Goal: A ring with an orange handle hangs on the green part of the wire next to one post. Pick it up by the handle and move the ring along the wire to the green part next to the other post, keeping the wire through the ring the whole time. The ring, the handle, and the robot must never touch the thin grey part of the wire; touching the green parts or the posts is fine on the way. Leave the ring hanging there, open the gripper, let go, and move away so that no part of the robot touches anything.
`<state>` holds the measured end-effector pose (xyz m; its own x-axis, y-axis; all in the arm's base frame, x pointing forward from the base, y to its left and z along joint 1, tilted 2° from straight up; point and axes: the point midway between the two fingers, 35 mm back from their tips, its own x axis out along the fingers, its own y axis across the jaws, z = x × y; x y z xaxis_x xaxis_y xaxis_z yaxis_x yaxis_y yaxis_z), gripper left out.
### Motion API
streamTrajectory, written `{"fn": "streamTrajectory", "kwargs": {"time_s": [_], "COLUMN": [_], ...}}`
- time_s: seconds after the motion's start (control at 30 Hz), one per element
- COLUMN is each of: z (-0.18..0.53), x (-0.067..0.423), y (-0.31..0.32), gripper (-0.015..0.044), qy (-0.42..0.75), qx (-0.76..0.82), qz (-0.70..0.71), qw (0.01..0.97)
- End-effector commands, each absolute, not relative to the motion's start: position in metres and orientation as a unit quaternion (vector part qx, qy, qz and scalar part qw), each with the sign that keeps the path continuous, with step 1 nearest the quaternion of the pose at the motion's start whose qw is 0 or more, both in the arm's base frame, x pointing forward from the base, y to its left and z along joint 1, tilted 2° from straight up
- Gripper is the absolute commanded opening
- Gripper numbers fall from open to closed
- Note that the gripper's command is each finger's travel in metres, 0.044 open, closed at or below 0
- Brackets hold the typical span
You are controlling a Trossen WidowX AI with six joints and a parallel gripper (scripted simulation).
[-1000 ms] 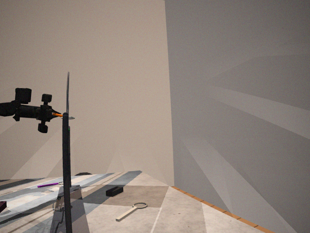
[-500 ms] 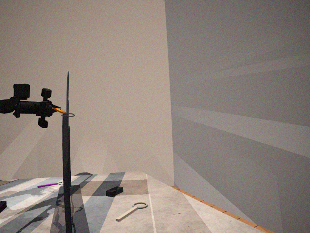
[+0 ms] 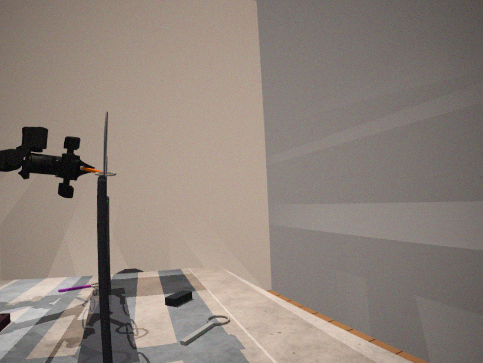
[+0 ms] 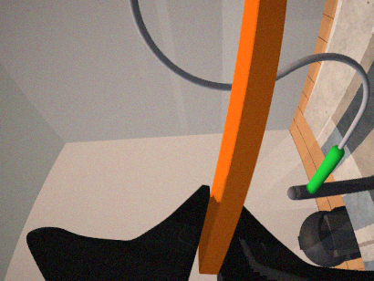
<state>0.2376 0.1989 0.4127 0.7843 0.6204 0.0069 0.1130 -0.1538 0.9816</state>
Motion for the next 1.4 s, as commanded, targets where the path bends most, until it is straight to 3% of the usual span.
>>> {"fn": "streamTrajectory", "kwargs": {"time_s": [0.0,1.37], "z": [0.41,0.351], "x": [0.238,0.242], "y": [0.2,0.184], "gripper": [-0.015,-0.015], "qy": [0.254,0.271], "qx": [0.706,0.347], "qz": [0.207,0.114], "qw": [0.628,0.89]}}
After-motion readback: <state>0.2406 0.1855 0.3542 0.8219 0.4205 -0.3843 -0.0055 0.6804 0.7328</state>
